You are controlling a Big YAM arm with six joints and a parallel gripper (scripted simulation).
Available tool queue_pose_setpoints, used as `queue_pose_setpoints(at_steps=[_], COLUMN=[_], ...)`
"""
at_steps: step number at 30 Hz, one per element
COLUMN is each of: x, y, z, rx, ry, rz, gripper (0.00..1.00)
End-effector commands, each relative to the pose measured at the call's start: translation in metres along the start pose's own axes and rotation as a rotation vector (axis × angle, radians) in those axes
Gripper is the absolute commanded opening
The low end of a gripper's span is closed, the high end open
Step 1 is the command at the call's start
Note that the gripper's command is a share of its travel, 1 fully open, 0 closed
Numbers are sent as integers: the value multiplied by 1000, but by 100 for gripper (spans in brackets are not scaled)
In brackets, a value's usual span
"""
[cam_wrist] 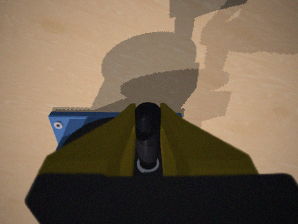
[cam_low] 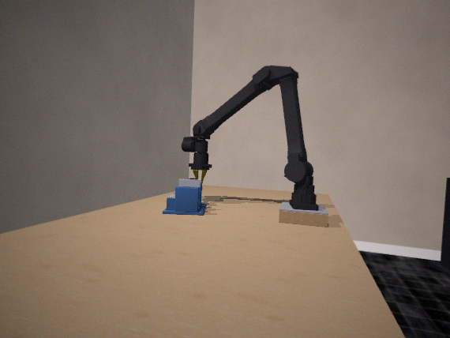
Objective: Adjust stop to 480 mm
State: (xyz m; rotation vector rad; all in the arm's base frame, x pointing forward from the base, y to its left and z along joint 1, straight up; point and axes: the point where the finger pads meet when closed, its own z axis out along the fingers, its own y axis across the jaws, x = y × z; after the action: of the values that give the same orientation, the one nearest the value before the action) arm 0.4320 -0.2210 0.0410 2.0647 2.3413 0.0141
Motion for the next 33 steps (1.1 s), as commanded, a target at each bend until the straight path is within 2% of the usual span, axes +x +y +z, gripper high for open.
queue_pose_setpoints(at_steps=[1,33], x=[-6,-4], y=[-10,-4], z=[10,34], rx=[18,17], ry=[1,0], rz=[2,11], gripper=[6,6])
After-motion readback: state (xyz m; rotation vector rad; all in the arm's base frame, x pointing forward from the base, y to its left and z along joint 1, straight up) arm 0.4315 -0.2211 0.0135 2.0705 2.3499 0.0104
